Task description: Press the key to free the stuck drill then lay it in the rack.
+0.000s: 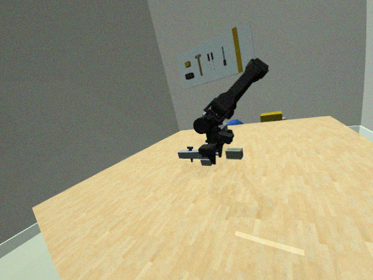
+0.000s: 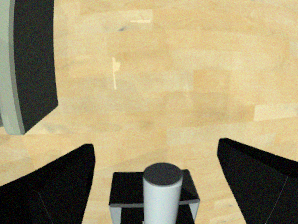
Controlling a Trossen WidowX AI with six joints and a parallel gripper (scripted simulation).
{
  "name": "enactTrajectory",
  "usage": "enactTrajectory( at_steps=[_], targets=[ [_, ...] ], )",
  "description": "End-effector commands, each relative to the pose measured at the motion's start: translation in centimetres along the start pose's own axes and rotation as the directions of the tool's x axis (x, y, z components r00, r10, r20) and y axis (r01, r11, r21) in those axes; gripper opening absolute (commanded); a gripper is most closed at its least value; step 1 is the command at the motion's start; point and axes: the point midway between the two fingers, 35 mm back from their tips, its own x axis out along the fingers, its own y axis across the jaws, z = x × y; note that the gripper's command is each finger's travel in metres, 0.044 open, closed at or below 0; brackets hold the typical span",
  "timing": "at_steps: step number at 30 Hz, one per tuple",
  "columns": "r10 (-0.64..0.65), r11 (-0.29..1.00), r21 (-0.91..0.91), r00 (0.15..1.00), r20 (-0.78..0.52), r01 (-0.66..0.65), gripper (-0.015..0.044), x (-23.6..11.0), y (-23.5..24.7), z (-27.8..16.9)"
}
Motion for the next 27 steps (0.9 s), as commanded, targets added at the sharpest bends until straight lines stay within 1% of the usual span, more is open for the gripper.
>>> enactTrajectory(
  at_steps=[1,8,15,27],
  targets=[
    [-0.001,1.0,-0.001,1.0,0.0,0.001,0.023,0.0,0.0,0.0],
    [-0.001,1.0,-0.001,1.0,0.0,0.001,0.0046,0.0,0.0,0.0],
    [-0.001,1.0,-0.001,1.0,0.0,0.001,0.0,0.0,0.0,0.0],
    [0.005,1.0,0.01,1.0,0.004,-0.005,0.0,-0.1,0.1,1.0]
  ],
)
